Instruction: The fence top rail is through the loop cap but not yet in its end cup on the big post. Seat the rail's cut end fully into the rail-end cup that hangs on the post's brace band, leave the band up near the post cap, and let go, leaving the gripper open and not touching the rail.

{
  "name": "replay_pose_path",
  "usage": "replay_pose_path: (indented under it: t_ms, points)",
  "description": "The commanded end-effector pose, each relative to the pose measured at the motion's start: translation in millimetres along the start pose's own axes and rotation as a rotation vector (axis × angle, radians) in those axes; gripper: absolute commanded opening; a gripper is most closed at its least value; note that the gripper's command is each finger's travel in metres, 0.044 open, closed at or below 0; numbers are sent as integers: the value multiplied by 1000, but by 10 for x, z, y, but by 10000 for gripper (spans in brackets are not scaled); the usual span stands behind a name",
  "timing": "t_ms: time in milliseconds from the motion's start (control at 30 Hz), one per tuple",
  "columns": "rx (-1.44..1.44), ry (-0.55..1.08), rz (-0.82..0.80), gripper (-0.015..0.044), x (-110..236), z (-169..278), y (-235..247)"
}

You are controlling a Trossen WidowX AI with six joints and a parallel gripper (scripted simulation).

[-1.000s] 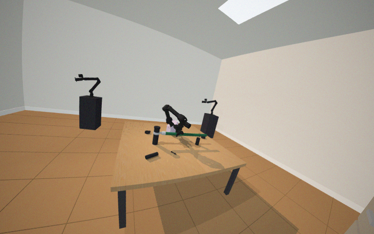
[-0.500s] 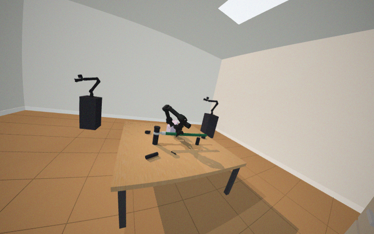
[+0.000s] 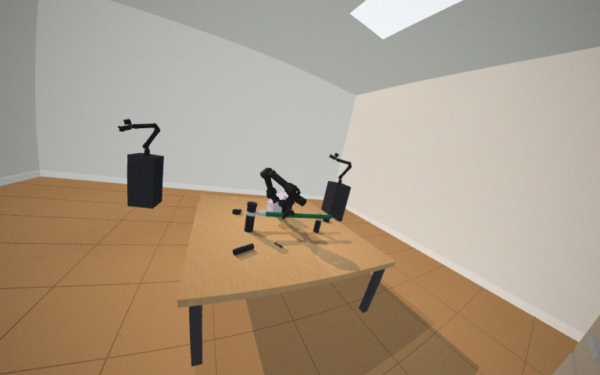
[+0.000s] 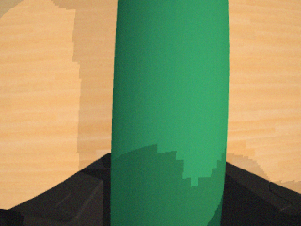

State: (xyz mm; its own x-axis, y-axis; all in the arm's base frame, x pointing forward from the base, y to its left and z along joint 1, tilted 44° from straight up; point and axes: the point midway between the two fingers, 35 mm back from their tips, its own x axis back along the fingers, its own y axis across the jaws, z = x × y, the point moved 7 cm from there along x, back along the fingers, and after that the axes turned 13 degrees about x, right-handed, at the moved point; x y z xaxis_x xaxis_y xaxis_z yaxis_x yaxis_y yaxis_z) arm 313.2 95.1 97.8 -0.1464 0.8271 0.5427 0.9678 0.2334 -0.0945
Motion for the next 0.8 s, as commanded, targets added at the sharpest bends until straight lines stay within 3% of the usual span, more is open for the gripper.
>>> replay_pose_path:
  t_ms: [0,767]
  points:
    - [1,-5,-3,0,8,-15,2]
    - [0,-1,0,0,8,-62,-5]
